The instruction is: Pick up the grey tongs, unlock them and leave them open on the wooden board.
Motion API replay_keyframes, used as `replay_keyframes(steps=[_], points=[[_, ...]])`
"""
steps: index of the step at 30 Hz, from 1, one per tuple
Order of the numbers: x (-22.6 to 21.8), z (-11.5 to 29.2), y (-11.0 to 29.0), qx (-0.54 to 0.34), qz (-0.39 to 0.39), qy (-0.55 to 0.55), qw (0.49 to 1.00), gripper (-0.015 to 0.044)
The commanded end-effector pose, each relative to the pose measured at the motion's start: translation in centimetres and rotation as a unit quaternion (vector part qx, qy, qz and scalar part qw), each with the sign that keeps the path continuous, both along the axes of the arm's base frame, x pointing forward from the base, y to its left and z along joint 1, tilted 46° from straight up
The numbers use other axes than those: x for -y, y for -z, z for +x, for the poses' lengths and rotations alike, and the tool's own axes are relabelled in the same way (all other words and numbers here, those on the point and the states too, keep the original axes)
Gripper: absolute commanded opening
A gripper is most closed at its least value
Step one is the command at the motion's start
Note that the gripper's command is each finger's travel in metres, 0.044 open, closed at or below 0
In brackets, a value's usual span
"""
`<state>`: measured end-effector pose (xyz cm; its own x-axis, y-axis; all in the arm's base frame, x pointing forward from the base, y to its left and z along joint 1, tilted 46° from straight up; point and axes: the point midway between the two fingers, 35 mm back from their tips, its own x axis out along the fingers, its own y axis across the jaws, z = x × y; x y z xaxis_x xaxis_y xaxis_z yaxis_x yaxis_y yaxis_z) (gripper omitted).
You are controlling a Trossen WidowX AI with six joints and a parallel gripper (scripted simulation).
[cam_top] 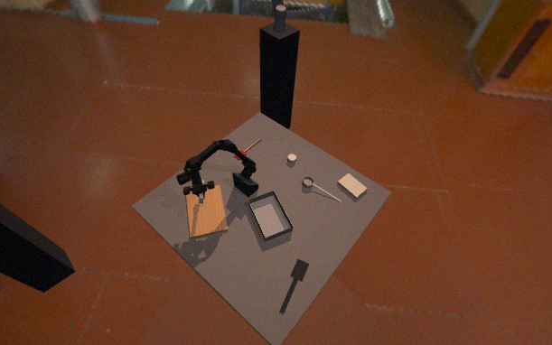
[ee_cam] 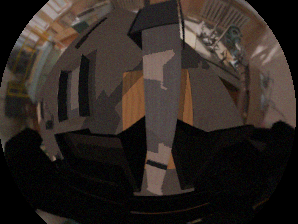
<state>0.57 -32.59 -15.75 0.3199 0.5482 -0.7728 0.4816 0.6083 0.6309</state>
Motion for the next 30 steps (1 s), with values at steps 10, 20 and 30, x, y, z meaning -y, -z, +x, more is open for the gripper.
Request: replay_keyframes(steps=[10,20,30], points=[[-0.5,0.0,0.6,-0.133,0.066,-0.134,0.980,-0.0150],[-0.5,0.0,0.6,-0.146,0.072,-0.148,0.975,-0.0150],[-1.1,-0.1,1.5,-0.146,0.072,-0.148,0.975,-0.0150]])
